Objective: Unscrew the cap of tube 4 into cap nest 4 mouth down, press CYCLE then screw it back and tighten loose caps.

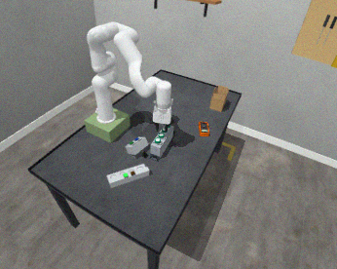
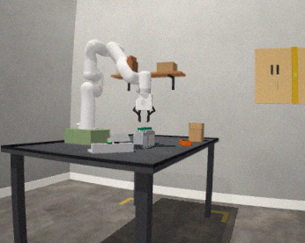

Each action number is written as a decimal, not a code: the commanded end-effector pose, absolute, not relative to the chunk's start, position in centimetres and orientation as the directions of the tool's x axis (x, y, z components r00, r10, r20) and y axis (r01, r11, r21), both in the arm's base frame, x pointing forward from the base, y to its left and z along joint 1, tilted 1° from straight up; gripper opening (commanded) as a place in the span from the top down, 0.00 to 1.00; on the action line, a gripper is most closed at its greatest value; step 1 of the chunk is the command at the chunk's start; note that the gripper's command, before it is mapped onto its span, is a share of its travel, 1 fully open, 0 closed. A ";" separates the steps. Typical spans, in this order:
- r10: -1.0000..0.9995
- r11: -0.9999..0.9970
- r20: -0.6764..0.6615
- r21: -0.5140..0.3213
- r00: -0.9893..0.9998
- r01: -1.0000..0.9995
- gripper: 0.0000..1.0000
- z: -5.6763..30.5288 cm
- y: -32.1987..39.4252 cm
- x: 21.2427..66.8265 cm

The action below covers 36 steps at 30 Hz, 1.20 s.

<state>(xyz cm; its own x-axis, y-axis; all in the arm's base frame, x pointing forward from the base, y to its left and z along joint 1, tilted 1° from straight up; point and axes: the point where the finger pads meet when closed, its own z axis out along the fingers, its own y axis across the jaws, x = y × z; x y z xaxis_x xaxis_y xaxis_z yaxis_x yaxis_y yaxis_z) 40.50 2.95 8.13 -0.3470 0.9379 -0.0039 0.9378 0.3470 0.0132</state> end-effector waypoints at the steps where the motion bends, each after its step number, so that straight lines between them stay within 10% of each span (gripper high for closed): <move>1: 0.937 0.350 0.000 0.017 -0.350 0.937 0.54 7.0 2.9 40.6; 36: 0.937 0.350 0.000 0.017 -0.350 0.937 0.54 4.1 3.0 40.7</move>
